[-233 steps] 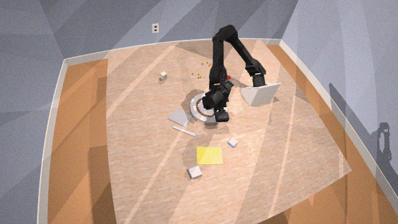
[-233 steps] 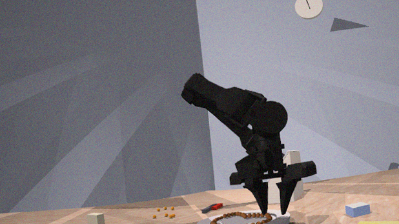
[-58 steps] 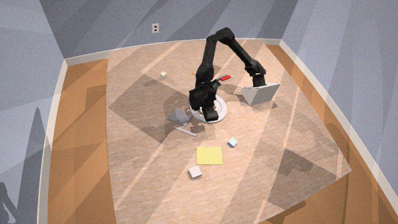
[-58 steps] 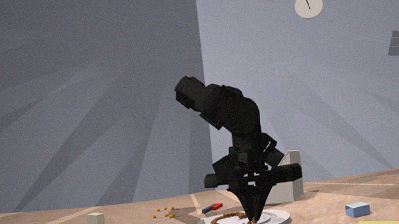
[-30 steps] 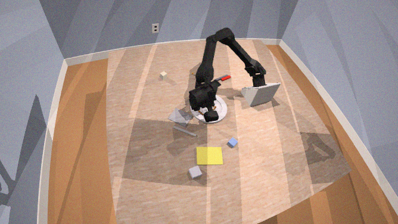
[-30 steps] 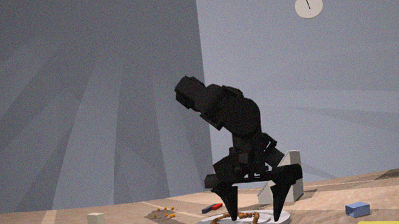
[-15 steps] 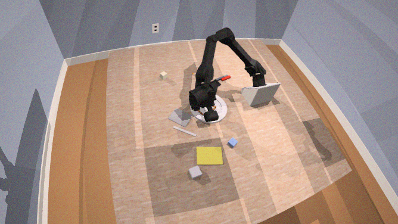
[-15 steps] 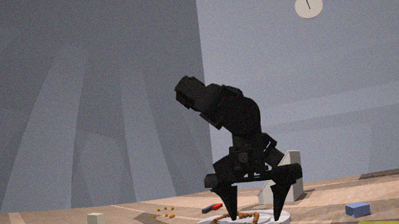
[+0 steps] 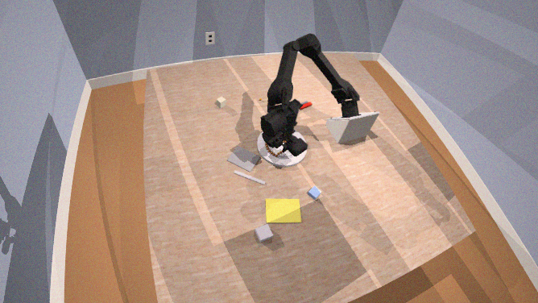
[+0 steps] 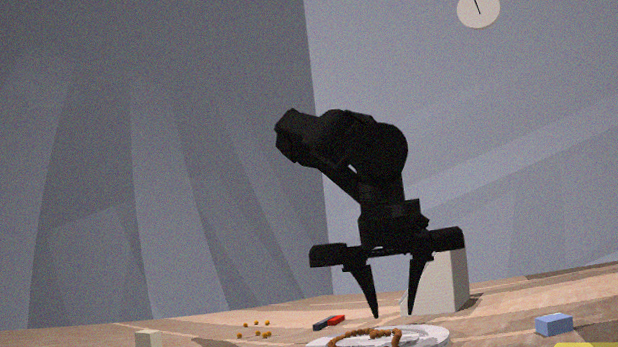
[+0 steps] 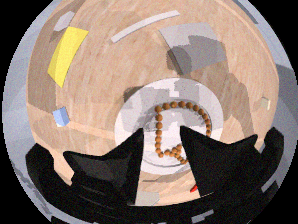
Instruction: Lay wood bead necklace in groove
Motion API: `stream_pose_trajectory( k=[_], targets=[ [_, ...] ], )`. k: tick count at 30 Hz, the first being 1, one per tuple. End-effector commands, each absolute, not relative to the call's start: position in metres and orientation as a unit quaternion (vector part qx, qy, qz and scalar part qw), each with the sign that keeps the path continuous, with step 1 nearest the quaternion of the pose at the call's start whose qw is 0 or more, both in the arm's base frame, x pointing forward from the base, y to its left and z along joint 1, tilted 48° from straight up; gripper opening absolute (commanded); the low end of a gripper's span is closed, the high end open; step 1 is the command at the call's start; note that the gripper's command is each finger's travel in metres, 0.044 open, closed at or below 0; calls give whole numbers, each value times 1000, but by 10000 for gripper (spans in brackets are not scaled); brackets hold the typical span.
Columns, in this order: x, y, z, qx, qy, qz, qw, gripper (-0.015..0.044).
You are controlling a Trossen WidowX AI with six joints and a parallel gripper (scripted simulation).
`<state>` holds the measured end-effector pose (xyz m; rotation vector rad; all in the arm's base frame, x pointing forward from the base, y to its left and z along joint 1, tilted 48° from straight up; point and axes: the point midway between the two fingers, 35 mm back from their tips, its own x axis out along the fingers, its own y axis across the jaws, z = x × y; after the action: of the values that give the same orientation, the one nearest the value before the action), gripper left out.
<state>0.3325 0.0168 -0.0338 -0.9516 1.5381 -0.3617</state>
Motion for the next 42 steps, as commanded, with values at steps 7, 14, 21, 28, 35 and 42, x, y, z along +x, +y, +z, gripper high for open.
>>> stream_pose_trajectory(
  k=[7, 14, 21, 28, 35, 42],
  targets=[
    [336, 12, -38, -410, 662, -152, 608, 120],
    [336, 6, -44, -411, 663, -152, 606, 120],
    [335, -3, -52, -413, 665, -152, 604, 120],
    [335, -11, -59, -414, 666, -152, 602, 120],
    [334, -12, -60, -414, 666, -152, 601, 120],
    [336, -10, -58, -411, 665, -153, 605, 0]
  ],
)
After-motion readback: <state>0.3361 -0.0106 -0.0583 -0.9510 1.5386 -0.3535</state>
